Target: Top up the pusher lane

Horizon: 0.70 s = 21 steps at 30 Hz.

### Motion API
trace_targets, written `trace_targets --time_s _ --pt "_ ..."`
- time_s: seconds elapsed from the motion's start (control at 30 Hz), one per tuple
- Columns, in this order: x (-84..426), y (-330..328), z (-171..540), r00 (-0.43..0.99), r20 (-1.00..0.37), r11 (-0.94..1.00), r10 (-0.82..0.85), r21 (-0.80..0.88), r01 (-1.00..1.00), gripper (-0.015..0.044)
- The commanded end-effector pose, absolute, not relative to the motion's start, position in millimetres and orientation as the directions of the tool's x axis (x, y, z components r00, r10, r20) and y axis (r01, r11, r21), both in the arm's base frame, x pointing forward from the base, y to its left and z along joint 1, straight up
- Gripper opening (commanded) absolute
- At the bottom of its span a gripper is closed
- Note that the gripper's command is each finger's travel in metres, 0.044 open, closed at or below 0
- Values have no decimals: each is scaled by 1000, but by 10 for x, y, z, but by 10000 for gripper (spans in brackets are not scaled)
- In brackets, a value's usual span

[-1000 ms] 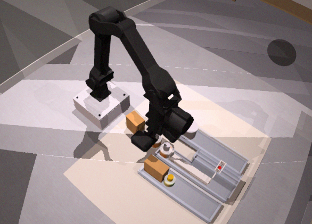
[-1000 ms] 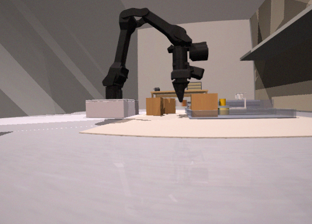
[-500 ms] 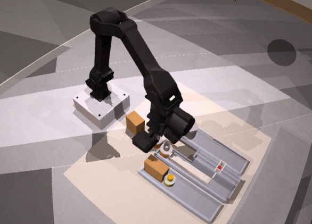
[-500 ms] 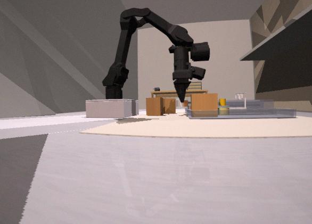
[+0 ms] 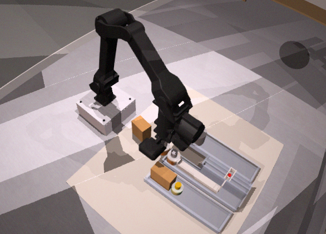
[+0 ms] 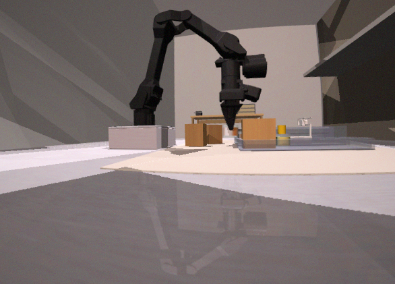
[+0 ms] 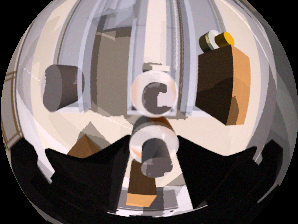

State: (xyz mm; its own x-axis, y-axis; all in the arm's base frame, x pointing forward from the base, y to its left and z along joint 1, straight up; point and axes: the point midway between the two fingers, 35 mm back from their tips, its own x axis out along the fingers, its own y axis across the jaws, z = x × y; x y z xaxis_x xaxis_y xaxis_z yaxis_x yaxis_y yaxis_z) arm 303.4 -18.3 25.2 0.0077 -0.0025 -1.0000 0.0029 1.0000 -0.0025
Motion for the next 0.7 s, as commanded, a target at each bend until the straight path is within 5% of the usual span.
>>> trace_targets --time_s 0.0,0.67 --pt "3112 -179 282 30 -1000 1000 0 1 5 0" --pt "3188 -180 288 30 -1000 1000 0 1 5 0"
